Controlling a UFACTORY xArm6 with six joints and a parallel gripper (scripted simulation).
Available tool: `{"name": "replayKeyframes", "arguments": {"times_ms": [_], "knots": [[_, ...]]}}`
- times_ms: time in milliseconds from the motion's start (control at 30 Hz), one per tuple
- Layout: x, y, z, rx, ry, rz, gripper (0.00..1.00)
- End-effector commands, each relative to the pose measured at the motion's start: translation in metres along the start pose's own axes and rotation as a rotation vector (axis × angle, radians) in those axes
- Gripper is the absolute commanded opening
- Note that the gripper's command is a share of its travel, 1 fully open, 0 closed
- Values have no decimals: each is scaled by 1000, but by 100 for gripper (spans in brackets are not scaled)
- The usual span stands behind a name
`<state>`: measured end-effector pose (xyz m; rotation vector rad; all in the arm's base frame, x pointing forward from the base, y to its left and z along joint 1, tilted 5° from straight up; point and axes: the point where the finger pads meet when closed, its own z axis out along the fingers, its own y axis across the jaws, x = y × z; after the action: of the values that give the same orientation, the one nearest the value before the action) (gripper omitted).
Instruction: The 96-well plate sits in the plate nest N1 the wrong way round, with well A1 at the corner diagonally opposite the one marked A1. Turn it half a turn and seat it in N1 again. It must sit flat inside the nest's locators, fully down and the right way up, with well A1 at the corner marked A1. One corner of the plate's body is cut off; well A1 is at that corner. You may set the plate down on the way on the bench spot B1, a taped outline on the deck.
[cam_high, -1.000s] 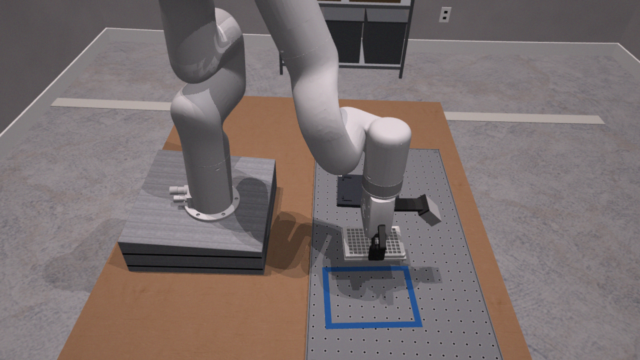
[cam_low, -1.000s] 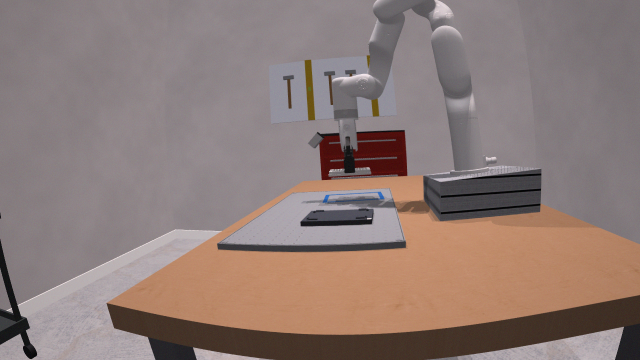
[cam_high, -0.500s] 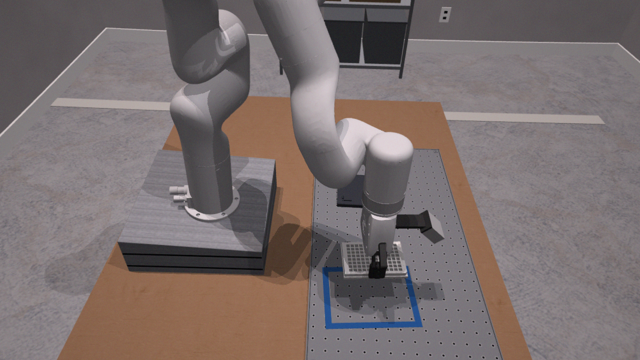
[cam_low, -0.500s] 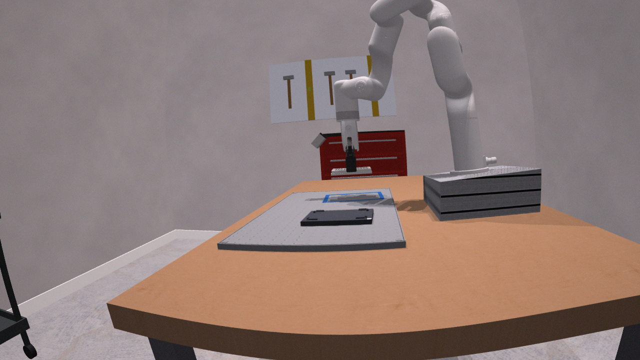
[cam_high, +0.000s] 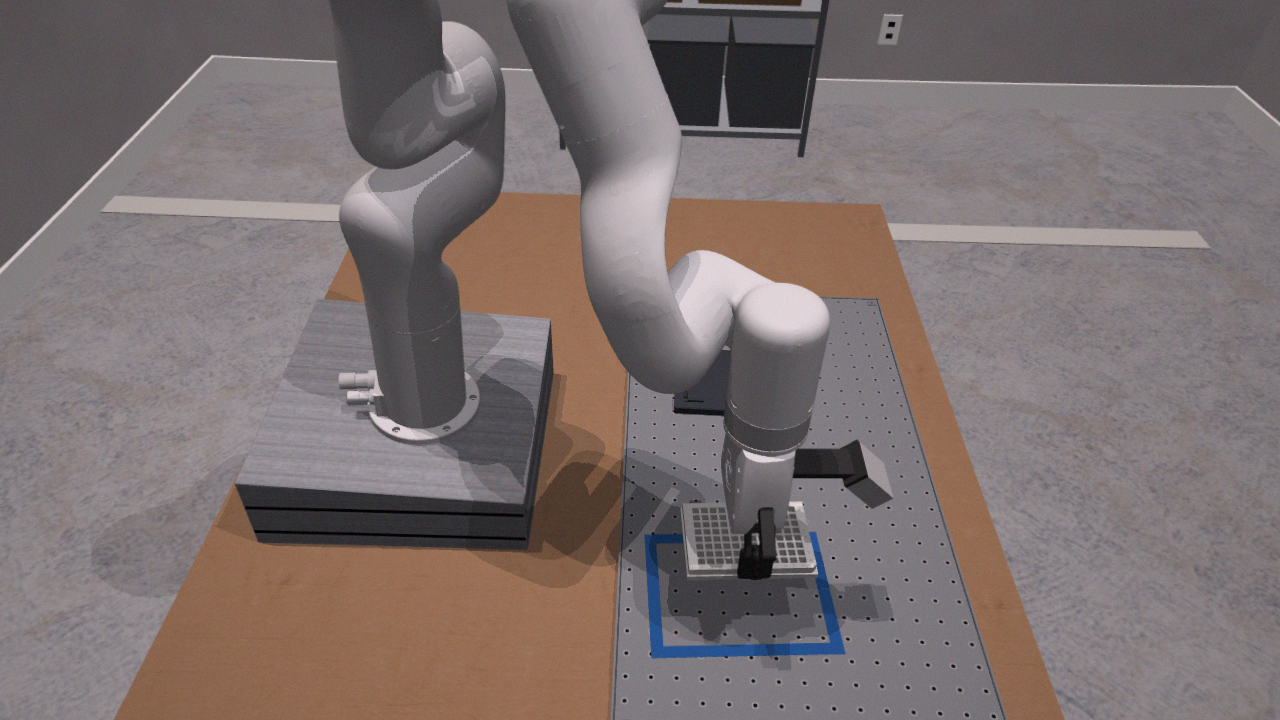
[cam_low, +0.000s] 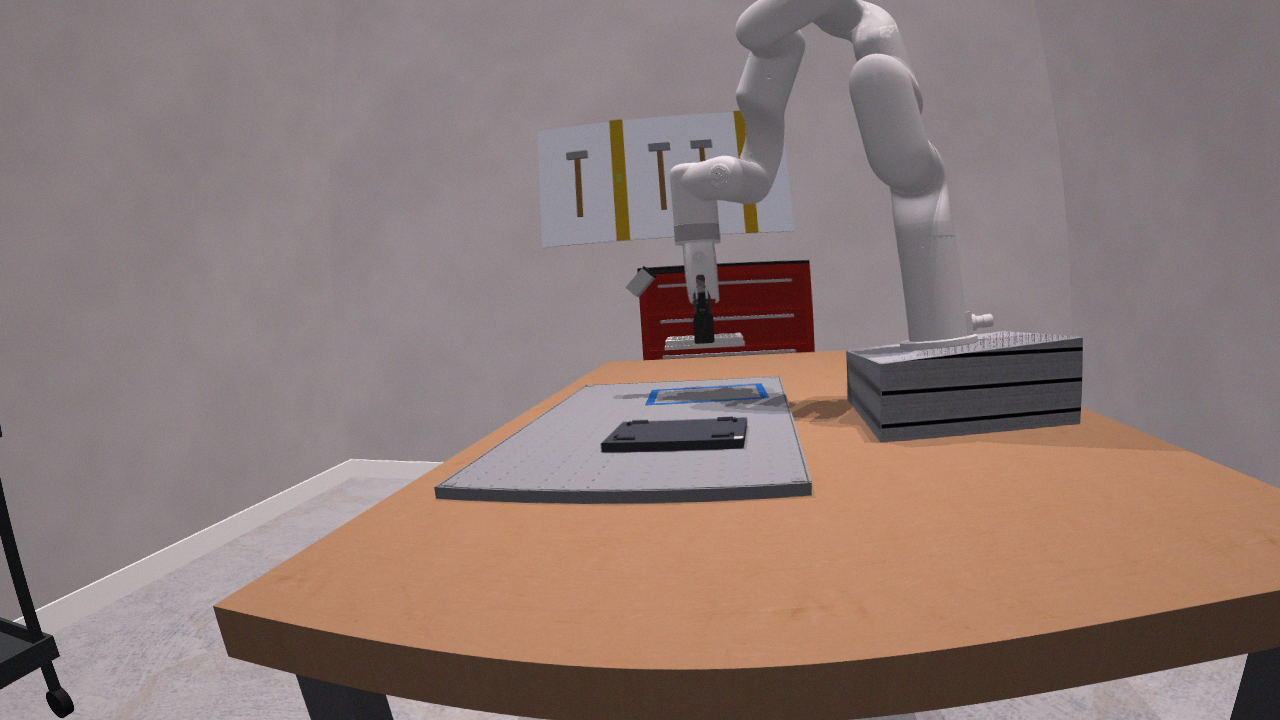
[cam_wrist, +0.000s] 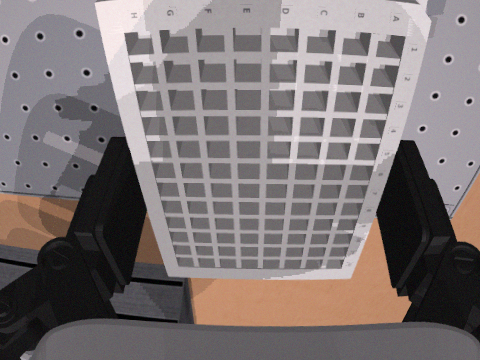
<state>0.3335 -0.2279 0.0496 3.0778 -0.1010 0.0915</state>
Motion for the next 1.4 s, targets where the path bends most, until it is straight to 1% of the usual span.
{"name": "replayKeyframes", "arguments": {"times_ms": [0,933,1267,1367], "knots": [[1,1,-1,-2,3,0,0],[1,1,-1,-2,3,0,0],[1,1,16,-2,3,0,0],[1,1,17,-2,3,0,0]]}}
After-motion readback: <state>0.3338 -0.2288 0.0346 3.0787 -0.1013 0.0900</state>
